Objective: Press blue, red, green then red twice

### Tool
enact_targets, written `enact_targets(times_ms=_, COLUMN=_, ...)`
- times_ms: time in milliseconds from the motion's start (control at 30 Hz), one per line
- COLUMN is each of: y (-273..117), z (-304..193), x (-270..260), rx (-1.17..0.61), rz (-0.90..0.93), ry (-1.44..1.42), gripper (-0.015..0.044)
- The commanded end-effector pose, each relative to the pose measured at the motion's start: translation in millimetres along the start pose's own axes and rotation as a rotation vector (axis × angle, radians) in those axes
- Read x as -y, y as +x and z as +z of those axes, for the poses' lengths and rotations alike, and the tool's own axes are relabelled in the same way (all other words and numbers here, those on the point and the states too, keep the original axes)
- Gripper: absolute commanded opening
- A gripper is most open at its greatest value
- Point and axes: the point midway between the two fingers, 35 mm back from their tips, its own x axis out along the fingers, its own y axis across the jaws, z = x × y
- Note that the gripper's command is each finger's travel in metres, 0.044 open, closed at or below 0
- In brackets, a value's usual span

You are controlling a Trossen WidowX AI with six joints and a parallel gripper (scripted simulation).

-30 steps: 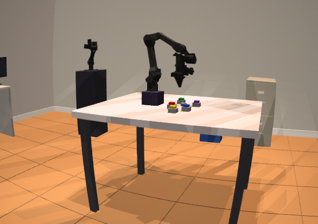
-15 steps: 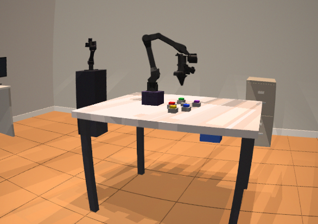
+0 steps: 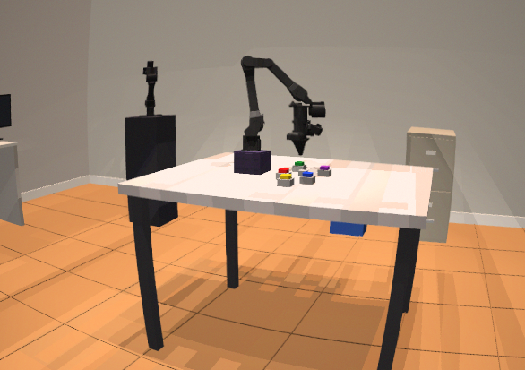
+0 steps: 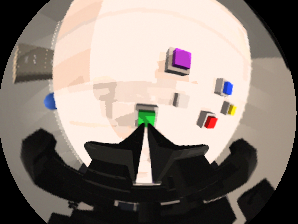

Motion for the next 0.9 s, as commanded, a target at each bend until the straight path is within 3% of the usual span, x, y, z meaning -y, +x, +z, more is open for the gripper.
enact_targets(times_ms=0, y=10.4, z=-3.4, x=1.3, rx=-0.017, rz=-0.006, ry=0.005, gripper=0.0020)
enact_targets(times_ms=867, y=34.1, z=-4.6, x=1.8, rx=-0.017, rz=-0.006, ry=0.005, gripper=0.0020)
